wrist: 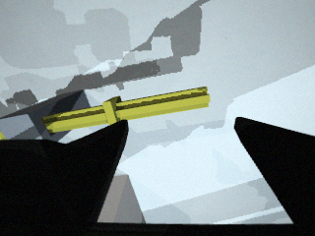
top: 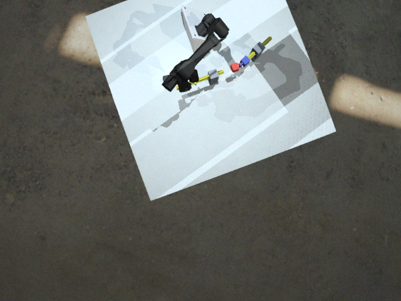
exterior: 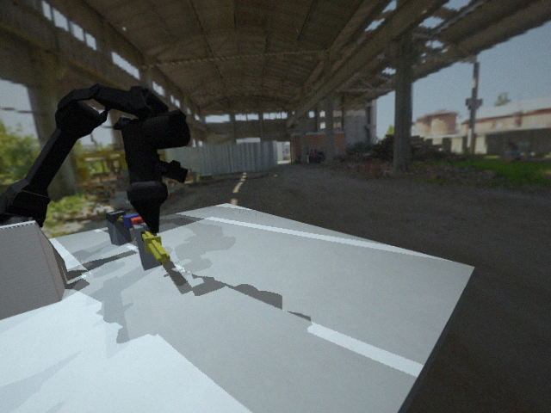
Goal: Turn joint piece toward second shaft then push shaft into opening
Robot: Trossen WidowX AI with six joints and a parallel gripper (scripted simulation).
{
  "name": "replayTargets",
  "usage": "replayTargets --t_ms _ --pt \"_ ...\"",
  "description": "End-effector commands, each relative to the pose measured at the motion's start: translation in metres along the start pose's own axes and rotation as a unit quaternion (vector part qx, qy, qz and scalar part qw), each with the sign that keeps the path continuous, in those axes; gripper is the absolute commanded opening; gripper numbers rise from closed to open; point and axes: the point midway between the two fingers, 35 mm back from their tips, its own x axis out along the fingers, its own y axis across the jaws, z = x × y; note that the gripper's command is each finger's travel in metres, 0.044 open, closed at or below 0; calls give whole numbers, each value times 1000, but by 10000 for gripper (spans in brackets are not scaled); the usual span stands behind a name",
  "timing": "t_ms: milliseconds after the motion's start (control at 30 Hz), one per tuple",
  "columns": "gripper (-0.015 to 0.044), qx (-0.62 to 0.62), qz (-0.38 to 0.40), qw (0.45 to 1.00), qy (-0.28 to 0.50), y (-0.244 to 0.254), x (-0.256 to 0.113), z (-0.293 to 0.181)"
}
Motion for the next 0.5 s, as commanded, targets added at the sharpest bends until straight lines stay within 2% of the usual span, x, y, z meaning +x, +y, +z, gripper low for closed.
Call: replayTargets --t_ms 0,467 --pt "440 70 -2 998 7 0 8 1" --pt "440 304 -9 952 20 0 29 2"
